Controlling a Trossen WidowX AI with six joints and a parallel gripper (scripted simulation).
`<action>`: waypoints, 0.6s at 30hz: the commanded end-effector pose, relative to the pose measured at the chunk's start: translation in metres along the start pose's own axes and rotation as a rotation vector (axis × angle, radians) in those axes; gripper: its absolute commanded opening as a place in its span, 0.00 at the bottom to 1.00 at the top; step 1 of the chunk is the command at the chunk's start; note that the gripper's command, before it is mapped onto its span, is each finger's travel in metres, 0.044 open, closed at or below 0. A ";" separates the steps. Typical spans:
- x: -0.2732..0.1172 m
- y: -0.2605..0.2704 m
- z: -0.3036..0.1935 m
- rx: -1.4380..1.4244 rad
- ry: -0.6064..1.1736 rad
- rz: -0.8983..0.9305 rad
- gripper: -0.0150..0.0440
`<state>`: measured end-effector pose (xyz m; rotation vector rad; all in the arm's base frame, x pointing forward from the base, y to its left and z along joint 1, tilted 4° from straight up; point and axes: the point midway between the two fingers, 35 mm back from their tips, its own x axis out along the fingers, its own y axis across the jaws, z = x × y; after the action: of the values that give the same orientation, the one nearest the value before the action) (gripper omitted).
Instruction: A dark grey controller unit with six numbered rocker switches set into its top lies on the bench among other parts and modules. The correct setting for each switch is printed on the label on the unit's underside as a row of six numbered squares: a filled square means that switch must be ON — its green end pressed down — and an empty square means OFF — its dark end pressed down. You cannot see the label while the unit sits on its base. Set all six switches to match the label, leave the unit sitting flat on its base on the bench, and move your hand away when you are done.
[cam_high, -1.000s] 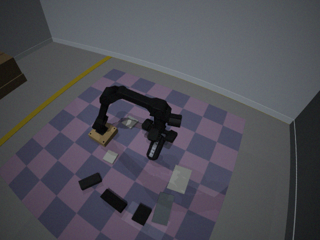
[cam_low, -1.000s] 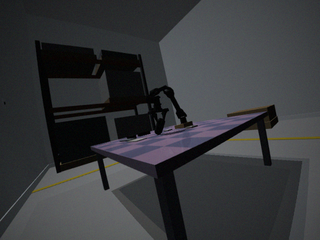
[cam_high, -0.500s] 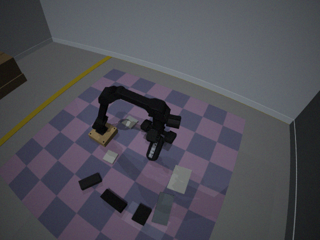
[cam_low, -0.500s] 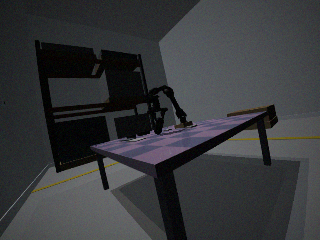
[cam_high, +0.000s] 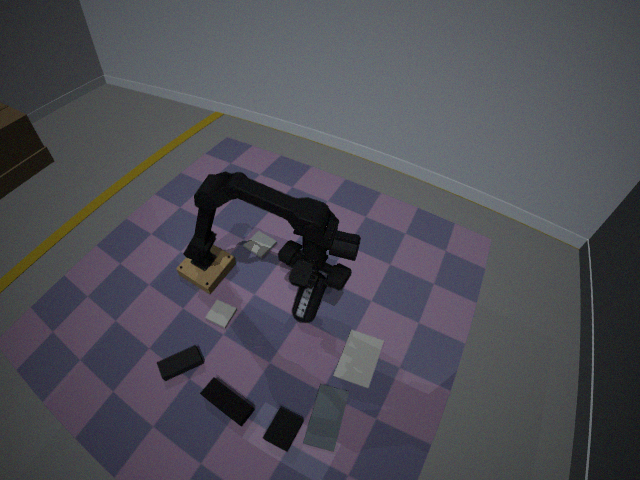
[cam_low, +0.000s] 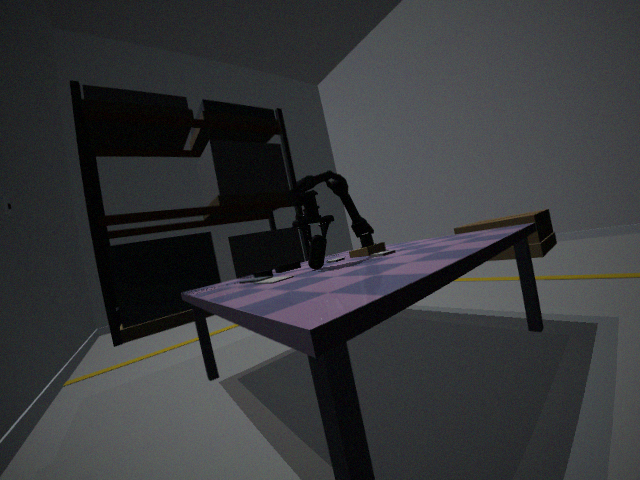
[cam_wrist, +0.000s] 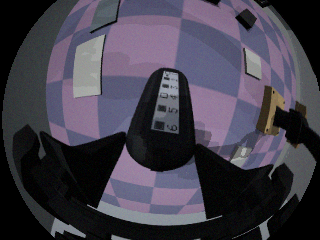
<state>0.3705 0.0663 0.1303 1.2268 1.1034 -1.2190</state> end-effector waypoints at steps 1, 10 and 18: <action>0.002 0.001 0.008 0.005 -0.011 -0.007 0.83; 0.000 0.001 0.015 0.005 -0.011 -0.007 0.83; -0.001 0.001 0.022 0.005 -0.012 -0.007 0.83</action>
<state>0.3702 0.0515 0.1356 1.2282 1.0996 -1.2189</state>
